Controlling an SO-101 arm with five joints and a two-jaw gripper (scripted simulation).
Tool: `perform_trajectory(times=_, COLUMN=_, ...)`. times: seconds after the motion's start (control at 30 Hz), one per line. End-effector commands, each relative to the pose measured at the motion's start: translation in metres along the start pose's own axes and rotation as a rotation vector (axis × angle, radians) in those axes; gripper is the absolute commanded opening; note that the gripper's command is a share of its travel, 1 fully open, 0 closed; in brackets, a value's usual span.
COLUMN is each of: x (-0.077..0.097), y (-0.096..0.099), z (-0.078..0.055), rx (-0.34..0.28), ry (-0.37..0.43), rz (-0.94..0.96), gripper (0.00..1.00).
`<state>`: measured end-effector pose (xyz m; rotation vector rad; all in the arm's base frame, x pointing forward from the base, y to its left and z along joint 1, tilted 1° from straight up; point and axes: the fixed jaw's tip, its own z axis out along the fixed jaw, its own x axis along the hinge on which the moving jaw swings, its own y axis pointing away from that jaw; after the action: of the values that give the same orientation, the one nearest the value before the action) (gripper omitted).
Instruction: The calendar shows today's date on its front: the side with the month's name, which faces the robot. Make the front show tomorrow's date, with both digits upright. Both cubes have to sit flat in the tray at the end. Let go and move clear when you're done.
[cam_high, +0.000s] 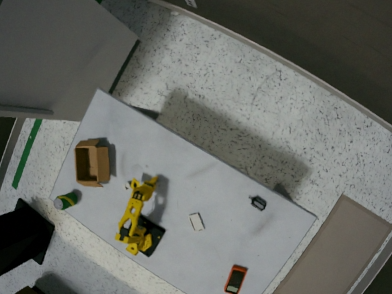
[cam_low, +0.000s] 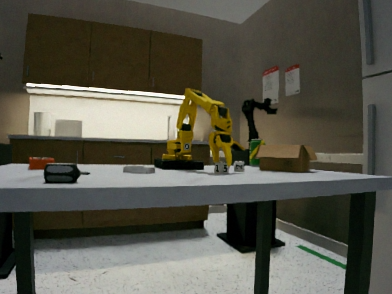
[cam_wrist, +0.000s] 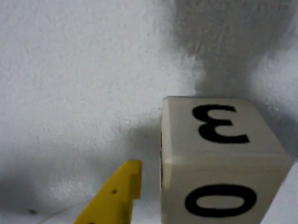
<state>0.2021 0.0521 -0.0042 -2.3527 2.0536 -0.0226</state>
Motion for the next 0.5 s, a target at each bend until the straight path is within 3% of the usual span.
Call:
perform_trajectory(times=0.0, x=0.0014, y=0.0062, z=0.0078, rx=-0.035, ry=0.003, rz=-0.002, gripper=0.35)
perform_trajectory(times=0.47, x=0.0014, y=0.0058, z=0.0080, rx=-0.035, ry=0.003, rz=-0.002, gripper=0.34)
